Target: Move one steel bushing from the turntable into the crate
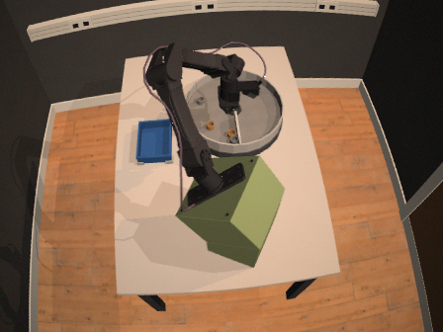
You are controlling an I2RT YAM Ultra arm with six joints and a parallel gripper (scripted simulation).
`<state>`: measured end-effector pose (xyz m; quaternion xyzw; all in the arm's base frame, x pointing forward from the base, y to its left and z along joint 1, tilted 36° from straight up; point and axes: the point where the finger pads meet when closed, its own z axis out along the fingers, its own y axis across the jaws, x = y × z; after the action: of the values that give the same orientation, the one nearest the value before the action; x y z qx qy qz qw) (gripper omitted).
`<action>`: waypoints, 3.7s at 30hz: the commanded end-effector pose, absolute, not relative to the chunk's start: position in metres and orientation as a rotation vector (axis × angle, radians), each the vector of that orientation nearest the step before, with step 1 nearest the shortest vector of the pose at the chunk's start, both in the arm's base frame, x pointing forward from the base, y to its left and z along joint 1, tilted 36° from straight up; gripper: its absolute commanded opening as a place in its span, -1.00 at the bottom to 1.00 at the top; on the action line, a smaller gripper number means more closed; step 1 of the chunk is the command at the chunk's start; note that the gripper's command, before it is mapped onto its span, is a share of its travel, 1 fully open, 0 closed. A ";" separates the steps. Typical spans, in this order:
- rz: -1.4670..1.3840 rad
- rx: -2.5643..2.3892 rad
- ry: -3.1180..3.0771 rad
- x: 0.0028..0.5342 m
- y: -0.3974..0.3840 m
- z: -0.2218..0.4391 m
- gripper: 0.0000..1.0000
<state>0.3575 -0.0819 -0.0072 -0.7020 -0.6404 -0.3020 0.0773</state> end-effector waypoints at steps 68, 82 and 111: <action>-0.936 -2.139 -1.937 0.367 -0.096 0.002 -0.70; -0.936 -2.139 -1.937 0.367 -0.096 0.002 -0.70; -0.936 -2.139 -1.937 0.367 -0.096 0.002 -0.70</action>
<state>0.3575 -0.0819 -0.0072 -0.7020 -0.6404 -0.3020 0.0773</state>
